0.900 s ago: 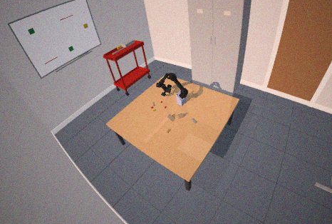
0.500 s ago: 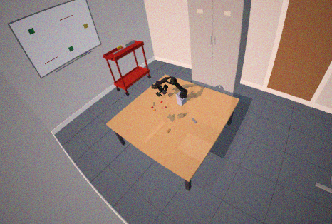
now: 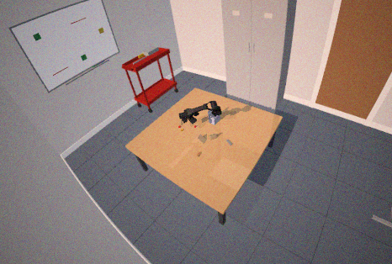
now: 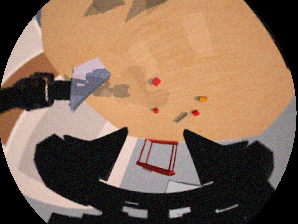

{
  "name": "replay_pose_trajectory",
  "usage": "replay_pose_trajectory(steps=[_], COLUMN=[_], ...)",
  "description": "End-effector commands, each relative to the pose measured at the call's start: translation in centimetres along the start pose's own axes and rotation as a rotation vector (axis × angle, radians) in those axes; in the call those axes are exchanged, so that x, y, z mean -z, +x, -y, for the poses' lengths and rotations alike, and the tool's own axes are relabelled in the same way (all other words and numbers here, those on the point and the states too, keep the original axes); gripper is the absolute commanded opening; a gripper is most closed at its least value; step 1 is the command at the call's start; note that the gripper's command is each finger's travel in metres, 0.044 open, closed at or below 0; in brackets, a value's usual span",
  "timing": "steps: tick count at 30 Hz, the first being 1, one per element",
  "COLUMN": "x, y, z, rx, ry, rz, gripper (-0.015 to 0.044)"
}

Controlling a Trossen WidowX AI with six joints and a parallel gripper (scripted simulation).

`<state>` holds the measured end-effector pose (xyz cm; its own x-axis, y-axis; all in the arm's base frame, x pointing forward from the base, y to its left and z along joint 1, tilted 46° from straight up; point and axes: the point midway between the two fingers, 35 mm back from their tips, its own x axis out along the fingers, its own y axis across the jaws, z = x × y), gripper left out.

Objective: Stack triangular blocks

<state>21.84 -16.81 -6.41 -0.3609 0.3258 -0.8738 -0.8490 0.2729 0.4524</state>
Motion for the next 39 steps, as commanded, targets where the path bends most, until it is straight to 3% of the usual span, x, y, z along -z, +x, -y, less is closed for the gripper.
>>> replay_pose_trajectory(steps=[1, 10, 19, 39], x=[-6.0, -18.2, -28.8, -29.7], y=[-3.5, -8.1, -11.1, -9.6], z=[0.4, -2.9, -11.1, -11.4], rx=[0.055, 0.131, 0.15, 0.148], ry=[0.059, 0.108, 0.166, 0.169], rz=[-0.026, -0.023, 0.053, 0.06], gripper=[0.044, 0.044, 0.044, 0.044])
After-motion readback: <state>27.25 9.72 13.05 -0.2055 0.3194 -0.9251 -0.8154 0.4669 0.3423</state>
